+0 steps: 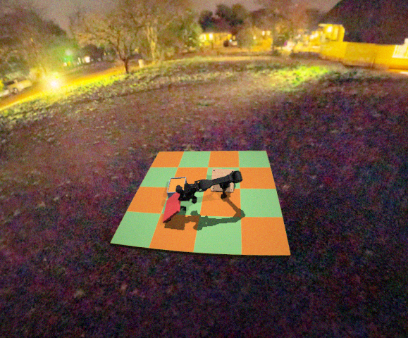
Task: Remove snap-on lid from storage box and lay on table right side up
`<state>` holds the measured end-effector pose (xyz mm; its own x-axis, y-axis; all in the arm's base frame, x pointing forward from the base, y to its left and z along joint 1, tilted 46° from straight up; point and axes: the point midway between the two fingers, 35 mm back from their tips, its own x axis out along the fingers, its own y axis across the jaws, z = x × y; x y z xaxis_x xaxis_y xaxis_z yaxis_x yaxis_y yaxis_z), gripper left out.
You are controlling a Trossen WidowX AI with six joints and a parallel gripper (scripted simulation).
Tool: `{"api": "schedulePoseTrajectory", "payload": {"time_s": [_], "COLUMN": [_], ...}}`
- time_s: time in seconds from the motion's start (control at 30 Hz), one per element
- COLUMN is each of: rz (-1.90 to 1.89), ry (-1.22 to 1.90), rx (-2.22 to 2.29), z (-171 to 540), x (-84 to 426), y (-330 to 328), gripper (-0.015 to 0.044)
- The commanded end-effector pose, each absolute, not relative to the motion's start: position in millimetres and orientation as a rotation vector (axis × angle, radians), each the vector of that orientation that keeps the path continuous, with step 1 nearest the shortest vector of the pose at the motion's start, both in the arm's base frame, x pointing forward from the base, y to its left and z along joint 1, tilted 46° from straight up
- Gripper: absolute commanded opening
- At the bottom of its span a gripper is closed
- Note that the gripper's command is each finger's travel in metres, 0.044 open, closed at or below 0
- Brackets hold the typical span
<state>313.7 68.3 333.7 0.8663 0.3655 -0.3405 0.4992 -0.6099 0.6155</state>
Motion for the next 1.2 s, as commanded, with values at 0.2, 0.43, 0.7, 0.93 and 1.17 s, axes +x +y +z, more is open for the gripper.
{"api": "schedulePoseTrajectory", "payload": {"time_s": [0.2, 0.43, 0.7, 0.93, 1.17], "rz": [-0.226, -0.226, -0.226, -0.225, -0.225], "ry": [0.606, 0.606, 0.606, 0.606, 0.606], "rx": [2.296, 2.296, 2.297, 2.297, 2.297], "z": [331, 327, 323, 319, 315], "x": [315, 316, 317, 318, 319], "y": [72, 76, 81, 84, 88], "gripper": [0.0, 0.0, 0.0, 0.0, 0.0]}}
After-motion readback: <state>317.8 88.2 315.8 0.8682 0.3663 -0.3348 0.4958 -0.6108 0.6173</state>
